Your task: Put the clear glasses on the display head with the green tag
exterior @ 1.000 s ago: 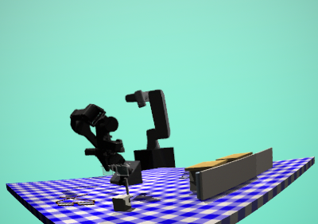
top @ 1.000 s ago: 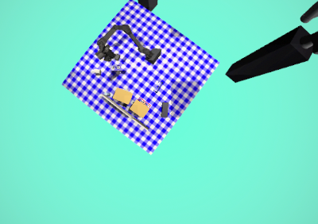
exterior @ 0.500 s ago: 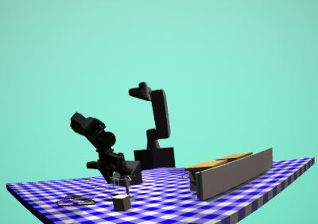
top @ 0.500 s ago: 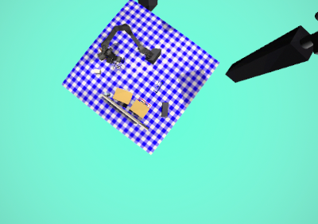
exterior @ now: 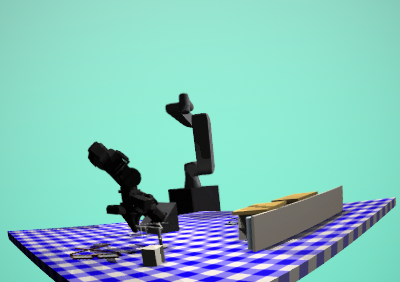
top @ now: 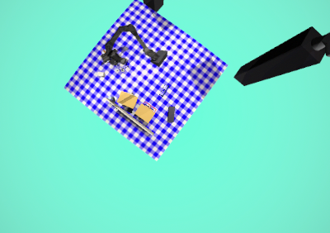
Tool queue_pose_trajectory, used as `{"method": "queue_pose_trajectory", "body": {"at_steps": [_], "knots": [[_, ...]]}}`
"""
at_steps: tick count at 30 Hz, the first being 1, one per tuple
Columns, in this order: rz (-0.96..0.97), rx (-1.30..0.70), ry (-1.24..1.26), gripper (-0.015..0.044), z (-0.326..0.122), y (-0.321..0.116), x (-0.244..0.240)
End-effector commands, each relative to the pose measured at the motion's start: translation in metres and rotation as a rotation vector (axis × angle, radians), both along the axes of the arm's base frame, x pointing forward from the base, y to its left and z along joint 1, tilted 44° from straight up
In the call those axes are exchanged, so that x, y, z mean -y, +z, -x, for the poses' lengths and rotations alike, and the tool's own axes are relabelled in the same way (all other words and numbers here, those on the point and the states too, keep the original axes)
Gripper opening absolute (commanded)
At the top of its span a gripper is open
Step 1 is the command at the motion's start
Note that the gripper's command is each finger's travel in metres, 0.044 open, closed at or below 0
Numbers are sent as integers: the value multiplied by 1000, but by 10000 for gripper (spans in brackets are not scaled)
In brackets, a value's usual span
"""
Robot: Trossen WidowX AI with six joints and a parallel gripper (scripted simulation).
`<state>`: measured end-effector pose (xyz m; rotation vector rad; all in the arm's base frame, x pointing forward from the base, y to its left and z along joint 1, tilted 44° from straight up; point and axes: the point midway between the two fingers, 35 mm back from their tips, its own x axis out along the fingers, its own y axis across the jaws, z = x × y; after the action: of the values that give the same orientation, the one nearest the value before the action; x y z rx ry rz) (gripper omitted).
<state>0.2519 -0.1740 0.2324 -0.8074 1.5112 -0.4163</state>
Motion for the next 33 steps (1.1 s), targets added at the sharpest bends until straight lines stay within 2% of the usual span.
{"method": "queue_pose_trajectory", "body": {"at_steps": [1,33], "knots": [[0,3,3,0,1,2,1],[2,3,3,0,17,15,16]]}}
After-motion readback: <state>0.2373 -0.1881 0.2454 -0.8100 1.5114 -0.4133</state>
